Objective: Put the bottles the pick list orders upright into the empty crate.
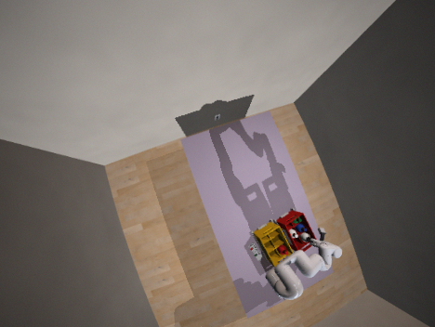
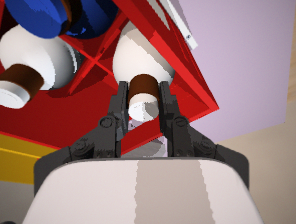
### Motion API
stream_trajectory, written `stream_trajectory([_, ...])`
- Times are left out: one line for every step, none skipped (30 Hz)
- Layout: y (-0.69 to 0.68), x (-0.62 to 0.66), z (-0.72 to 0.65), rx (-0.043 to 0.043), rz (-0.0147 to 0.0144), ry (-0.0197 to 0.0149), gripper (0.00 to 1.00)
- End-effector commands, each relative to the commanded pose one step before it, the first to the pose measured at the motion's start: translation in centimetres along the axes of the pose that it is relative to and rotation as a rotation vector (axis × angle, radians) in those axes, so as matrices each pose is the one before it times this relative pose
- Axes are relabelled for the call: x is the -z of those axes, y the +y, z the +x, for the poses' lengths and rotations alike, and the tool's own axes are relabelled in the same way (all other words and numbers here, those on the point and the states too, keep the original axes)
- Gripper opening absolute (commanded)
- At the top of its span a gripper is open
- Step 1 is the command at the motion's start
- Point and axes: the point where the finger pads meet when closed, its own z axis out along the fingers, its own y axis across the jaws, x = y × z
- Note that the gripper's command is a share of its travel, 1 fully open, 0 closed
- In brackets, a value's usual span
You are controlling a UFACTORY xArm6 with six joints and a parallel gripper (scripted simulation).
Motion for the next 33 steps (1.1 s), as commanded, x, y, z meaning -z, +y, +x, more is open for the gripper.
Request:
stream_trajectory([0.051, 1.054, 0.127, 0.00137, -0.00269, 0.00299, 0.0])
stream_trajectory([0.0, 0.167, 0.0, 0.0, -0.00001, 0.0, 0.0])
stream_trajectory([0.0, 0.167, 0.0, 0.0, -0.00001, 0.0, 0.0])
stream_trajectory([0.0, 0.167, 0.0, 0.0, -0.00001, 0.0, 0.0])
stream_trajectory([0.0, 0.167, 0.0, 0.0, -0.00001, 0.0, 0.0])
stream_trajectory([0.0, 0.167, 0.0, 0.0, -0.00001, 0.0, 0.0])
stream_trajectory([0.0, 0.167, 0.0, 0.0, -0.00001, 0.0, 0.0])
stream_trajectory([0.0, 0.167, 0.0, 0.0, -0.00001, 0.0, 0.0])
stream_trajectory([0.0, 0.167, 0.0, 0.0, -0.00001, 0.0, 0.0])
stream_trajectory([0.0, 0.167, 0.0, 0.0, -0.00001, 0.0, 0.0])
stream_trajectory([0.0, 0.0, 0.0, 0.0, 0.0, 0.0, 0.0])
stream_trajectory([0.0, 0.0, 0.0, 0.0, 0.0, 0.0, 0.0])
stream_trajectory([0.001, 0.167, 0.0, 0.0, -0.00001, 0.0, 0.0])
stream_trajectory([0.0, 0.167, 0.0, 0.0, -0.00001, 0.0, 0.0])
stream_trajectory([0.0, 0.167, 0.0, 0.0, -0.00001, 0.0, 0.0])
stream_trajectory([0.0, 0.167, 0.0, 0.0, -0.00001, 0.0, 0.0])
stream_trajectory([0.0, 0.167, 0.0, 0.0, -0.00001, 0.0, 0.0])
stream_trajectory([0.0, 0.167, 0.0, 0.0, -0.00001, 0.0, 0.0])
stream_trajectory([0.0, 0.167, 0.0, 0.0, -0.00001, 0.0, 0.0])
stream_trajectory([0.0, 0.167, 0.0, 0.0, -0.00001, 0.0, 0.0])
stream_trajectory([0.0, 0.167, 0.0, 0.0, -0.00001, 0.0, 0.0])
stream_trajectory([0.0, 0.167, 0.0, 0.0, -0.00001, 0.0, 0.0])
stream_trajectory([0.0, 0.167, 0.0, 0.0, -0.00001, 0.0, 0.0])
stream_trajectory([0.0, 0.167, 0.0, 0.0, -0.00001, 0.0, 0.0])
stream_trajectory([0.0, 0.167, 0.0, 0.0, -0.00001, 0.0, 0.0])
stream_trajectory([0.0, 0.167, 0.0, 0.0, -0.00001, 0.0, 0.0])
stream_trajectory([0.0, 0.167, 0.0, 0.0, -0.00001, 0.0, 0.0])
stream_trajectory([0.0, 0.0, 0.0, 0.0, 0.0, 0.0, 0.0])
stream_trajectory([0.0, 0.0, 0.0, 0.0, 0.0, 0.0, 0.0])
stream_trajectory([0.001, 0.167, 0.0, 0.0, -0.00001, -0.00001, 0.0])
stream_trajectory([0.0, 0.167, 0.0, 0.0, -0.00001, 0.0, 0.0])
stream_trajectory([0.0, 0.167, 0.0, 0.0, -0.00001, 0.0, 0.0])
stream_trajectory([0.0, 0.167, 0.0, 0.0, -0.00001, 0.0, 0.0])
